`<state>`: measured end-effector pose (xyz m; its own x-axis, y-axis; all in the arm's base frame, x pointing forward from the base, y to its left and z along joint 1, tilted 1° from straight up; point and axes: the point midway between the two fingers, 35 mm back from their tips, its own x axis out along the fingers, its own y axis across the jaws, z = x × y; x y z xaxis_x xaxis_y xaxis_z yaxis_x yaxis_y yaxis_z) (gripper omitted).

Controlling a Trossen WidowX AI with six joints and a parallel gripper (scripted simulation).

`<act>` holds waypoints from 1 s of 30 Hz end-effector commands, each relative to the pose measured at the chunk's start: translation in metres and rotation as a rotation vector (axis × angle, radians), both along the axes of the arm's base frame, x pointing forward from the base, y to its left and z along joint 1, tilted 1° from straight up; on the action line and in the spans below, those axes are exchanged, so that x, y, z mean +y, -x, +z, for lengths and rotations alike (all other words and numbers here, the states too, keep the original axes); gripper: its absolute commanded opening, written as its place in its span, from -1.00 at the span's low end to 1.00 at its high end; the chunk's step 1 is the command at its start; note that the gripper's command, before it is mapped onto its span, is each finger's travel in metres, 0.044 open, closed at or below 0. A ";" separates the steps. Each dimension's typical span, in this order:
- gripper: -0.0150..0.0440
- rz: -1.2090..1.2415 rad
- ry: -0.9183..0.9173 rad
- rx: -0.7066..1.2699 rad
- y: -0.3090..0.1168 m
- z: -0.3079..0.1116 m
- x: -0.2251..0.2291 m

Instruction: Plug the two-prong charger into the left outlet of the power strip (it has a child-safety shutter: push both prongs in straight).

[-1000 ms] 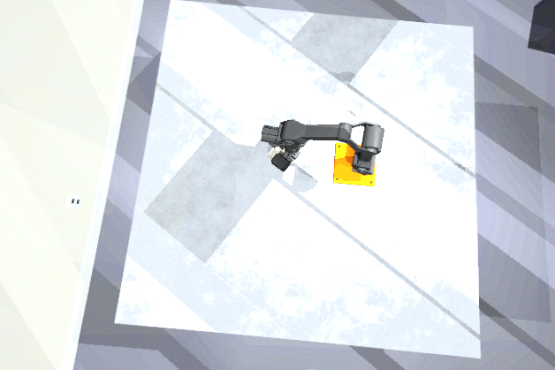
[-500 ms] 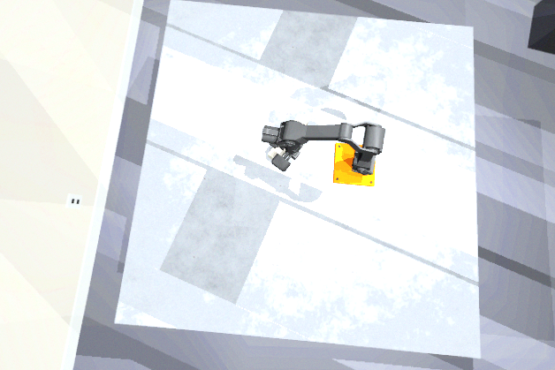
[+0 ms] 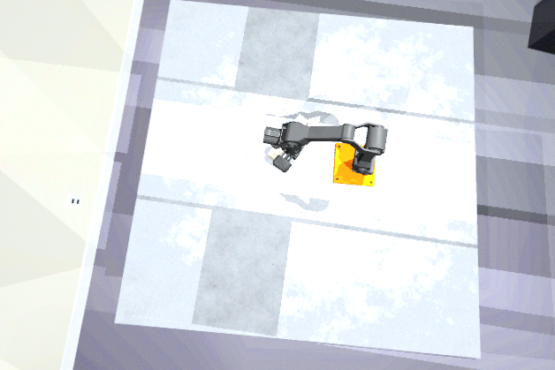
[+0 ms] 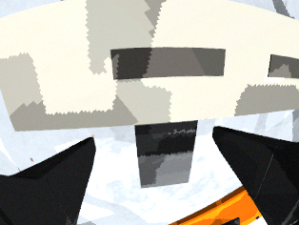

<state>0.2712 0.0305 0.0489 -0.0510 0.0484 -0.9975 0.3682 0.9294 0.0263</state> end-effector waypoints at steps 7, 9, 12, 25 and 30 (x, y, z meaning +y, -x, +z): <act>1.00 -0.003 0.005 -0.006 0.004 -0.001 0.001; 1.00 -0.004 0.005 -0.007 0.005 -0.001 0.001; 1.00 -0.004 0.006 -0.009 0.006 -0.001 0.001; 1.00 -0.004 0.005 -0.008 0.021 0.000 0.009; 1.00 -0.004 0.005 -0.008 0.028 0.000 0.012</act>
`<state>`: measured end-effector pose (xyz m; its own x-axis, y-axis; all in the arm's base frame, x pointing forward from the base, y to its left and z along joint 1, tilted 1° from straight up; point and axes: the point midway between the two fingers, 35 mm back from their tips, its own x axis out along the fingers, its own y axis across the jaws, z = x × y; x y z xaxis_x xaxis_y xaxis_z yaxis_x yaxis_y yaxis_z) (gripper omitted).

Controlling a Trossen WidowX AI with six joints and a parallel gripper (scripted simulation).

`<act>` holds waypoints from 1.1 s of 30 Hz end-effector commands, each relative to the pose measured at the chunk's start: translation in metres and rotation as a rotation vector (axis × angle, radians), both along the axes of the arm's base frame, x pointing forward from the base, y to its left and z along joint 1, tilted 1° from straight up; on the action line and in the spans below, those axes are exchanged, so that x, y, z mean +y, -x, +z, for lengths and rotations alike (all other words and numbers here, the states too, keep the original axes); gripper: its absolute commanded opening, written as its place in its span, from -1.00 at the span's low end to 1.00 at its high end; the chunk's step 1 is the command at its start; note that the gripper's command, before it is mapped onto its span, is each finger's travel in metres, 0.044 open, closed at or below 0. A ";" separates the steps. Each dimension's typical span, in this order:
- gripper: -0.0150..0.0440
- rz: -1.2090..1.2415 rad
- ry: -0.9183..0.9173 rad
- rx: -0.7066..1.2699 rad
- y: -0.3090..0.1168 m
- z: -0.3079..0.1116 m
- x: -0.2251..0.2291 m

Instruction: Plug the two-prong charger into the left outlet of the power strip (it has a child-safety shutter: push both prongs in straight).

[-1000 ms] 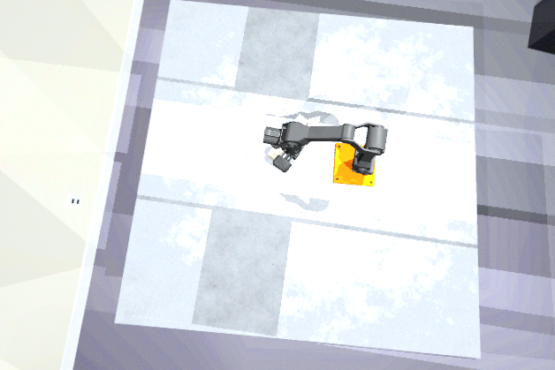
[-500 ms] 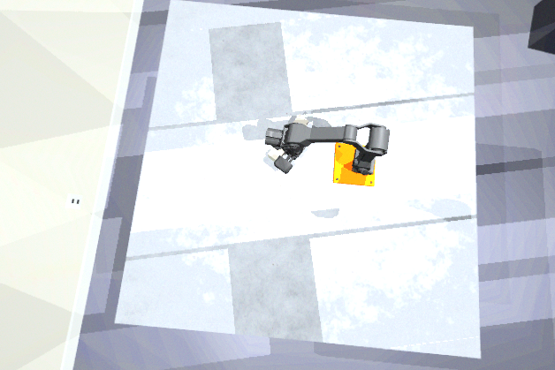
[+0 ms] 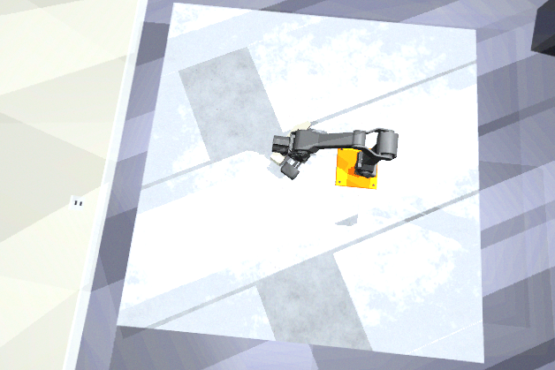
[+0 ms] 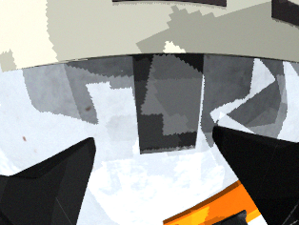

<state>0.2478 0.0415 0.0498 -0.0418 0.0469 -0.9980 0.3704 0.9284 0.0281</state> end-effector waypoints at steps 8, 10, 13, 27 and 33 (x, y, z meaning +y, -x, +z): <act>1.00 -0.001 0.003 0.002 0.016 -0.001 0.006; 1.00 -0.001 0.003 0.002 0.018 -0.001 0.007; 1.00 -0.001 0.003 0.003 0.023 -0.001 0.009; 1.00 0.015 0.085 -0.143 0.026 0.017 0.009; 1.00 -0.008 0.221 -0.513 0.016 0.069 0.004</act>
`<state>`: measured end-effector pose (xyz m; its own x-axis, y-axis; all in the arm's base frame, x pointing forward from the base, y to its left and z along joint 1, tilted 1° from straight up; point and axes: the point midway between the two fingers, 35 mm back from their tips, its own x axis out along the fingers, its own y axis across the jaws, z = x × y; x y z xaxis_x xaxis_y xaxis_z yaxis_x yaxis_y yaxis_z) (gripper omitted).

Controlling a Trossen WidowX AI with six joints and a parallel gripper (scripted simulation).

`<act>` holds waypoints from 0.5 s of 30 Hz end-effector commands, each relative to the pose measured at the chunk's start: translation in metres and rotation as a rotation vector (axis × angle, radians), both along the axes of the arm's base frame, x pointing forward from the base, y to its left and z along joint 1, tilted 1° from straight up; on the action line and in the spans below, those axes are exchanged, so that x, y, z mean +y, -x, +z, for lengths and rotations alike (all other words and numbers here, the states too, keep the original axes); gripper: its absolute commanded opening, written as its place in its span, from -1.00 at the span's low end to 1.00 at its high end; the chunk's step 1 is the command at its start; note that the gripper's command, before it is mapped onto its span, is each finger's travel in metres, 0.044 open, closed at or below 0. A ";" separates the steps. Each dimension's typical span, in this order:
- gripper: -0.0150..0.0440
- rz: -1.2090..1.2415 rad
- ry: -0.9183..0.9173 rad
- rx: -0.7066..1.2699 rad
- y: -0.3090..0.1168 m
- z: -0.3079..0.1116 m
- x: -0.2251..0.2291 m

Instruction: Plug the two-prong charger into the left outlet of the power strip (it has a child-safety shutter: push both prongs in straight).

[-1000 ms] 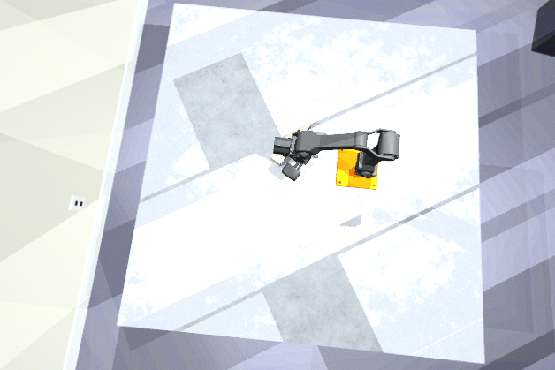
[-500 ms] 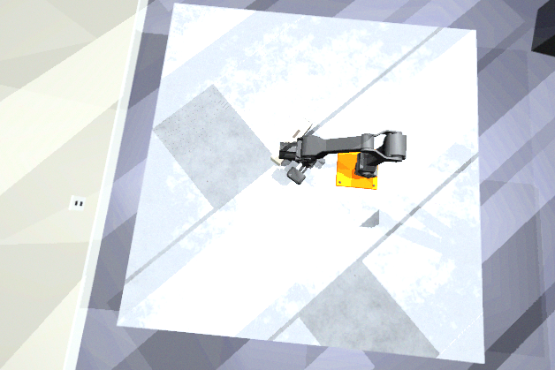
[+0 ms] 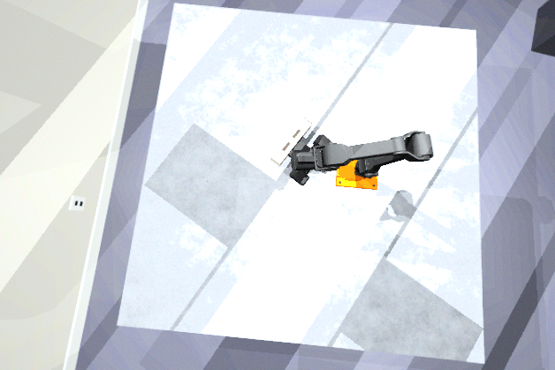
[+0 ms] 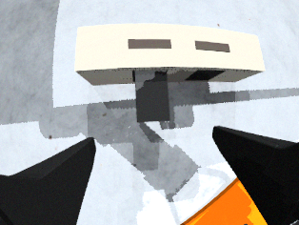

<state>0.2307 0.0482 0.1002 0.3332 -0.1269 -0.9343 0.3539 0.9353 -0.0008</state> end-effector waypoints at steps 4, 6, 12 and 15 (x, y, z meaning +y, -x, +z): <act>1.00 -0.021 0.046 -0.175 -0.001 0.025 -0.003; 1.00 -0.021 0.046 -0.175 -0.001 0.025 -0.003; 1.00 -0.021 0.046 -0.175 -0.001 0.025 -0.003; 1.00 -0.021 0.046 -0.175 -0.001 0.025 -0.003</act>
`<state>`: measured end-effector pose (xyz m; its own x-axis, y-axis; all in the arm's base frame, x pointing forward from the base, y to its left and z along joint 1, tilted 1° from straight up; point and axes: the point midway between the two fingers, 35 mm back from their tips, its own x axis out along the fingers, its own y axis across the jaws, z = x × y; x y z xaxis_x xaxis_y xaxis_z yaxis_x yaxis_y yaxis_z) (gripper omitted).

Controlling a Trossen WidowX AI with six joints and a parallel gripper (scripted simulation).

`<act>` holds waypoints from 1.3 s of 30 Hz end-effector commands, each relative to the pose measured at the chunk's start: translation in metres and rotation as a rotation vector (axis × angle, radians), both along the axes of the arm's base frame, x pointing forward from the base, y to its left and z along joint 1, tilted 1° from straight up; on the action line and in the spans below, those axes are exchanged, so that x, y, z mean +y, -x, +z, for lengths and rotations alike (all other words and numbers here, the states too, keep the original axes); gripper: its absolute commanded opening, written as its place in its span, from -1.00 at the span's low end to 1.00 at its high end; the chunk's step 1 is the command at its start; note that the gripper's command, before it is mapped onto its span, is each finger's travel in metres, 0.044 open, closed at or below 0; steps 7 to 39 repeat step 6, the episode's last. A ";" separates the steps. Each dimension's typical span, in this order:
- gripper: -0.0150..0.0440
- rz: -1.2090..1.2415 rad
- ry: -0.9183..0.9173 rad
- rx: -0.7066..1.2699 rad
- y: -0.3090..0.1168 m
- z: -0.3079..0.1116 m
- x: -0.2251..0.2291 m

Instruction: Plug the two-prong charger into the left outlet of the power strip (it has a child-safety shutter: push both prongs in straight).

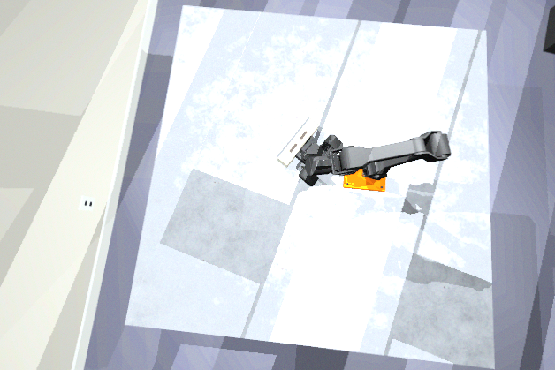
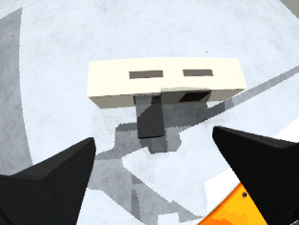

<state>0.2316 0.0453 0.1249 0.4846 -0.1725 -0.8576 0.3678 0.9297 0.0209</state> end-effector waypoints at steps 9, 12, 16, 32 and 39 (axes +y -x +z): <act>1.00 -0.005 0.002 -0.004 0.000 0.000 -0.001; 1.00 -0.005 0.002 -0.004 0.000 0.000 -0.001; 1.00 -0.005 0.002 -0.004 0.000 0.000 -0.001; 1.00 -0.005 0.002 -0.004 0.000 0.000 -0.001; 1.00 -0.005 0.002 -0.004 0.000 0.000 -0.001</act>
